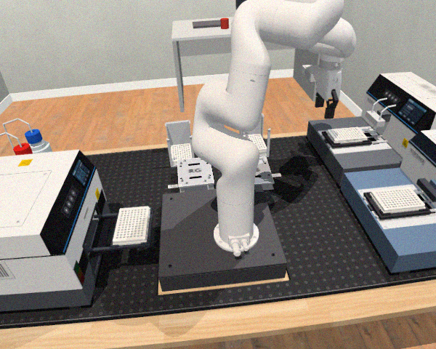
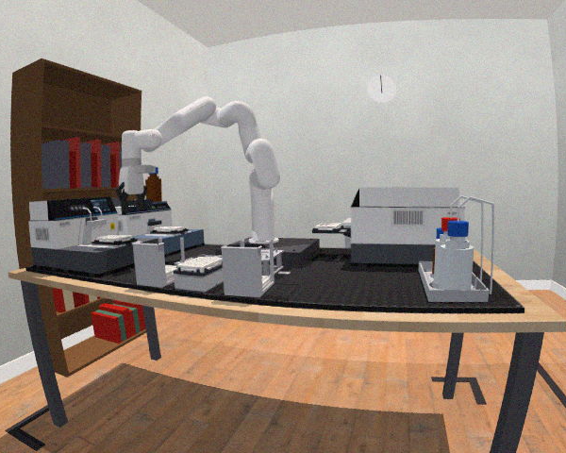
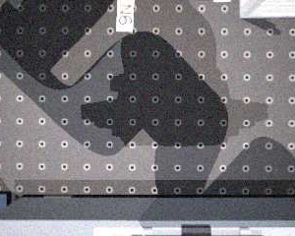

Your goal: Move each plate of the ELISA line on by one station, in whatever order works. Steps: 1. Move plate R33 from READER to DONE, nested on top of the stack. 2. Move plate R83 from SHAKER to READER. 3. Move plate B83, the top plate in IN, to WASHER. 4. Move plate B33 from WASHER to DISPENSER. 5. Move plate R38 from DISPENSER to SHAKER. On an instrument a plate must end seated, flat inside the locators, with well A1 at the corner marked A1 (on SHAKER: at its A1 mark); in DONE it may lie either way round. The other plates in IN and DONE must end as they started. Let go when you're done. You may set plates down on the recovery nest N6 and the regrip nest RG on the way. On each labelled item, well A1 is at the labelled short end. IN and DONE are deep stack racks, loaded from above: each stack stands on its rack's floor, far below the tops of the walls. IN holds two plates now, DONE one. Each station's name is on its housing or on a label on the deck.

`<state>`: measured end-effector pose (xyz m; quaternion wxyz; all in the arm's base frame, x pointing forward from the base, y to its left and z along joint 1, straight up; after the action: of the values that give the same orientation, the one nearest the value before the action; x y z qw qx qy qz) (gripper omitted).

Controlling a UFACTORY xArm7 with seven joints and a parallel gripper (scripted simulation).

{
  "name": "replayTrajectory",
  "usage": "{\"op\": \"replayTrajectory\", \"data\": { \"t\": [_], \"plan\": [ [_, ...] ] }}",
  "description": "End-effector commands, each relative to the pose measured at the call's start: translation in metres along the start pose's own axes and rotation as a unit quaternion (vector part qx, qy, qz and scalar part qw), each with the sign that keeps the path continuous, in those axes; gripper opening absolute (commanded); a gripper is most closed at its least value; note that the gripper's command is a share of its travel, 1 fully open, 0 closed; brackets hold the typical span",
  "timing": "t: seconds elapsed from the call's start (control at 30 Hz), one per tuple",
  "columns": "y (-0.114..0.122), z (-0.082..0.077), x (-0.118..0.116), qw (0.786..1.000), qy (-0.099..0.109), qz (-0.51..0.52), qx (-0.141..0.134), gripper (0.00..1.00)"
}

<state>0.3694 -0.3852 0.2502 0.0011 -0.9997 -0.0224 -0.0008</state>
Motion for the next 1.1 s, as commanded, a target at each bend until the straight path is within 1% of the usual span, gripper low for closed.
{"op": "replayTrajectory", "data": {
  "t": [0.0,0.03,0.5,0.6,1.07],
  "plan": [
    [-0.008,-0.002,0.0,1.0,0.002,0.0,-0.002,1.0],
    [-0.008,-0.002,0.0,1.0,0.002,0.0,-0.002,1.0],
    [-0.055,-0.002,0.001,1.0,0.002,0.0,-0.002,1.0],
    [-0.057,-0.002,0.001,1.0,0.002,0.0,-0.002,1.0],
    [-0.103,-0.002,0.002,1.0,0.002,0.0,-0.002,1.0]
  ]
}}
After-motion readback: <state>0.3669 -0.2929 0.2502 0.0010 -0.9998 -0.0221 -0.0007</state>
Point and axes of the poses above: the point where the finger pads meet when closed, its own z axis out along the fingers, its own x axis across the jaws, y = z × x, the point moved 8 cm from there along -z, back along the fingers, and after that the axes turned 4 degrees about -z, right-handed, at the moved point
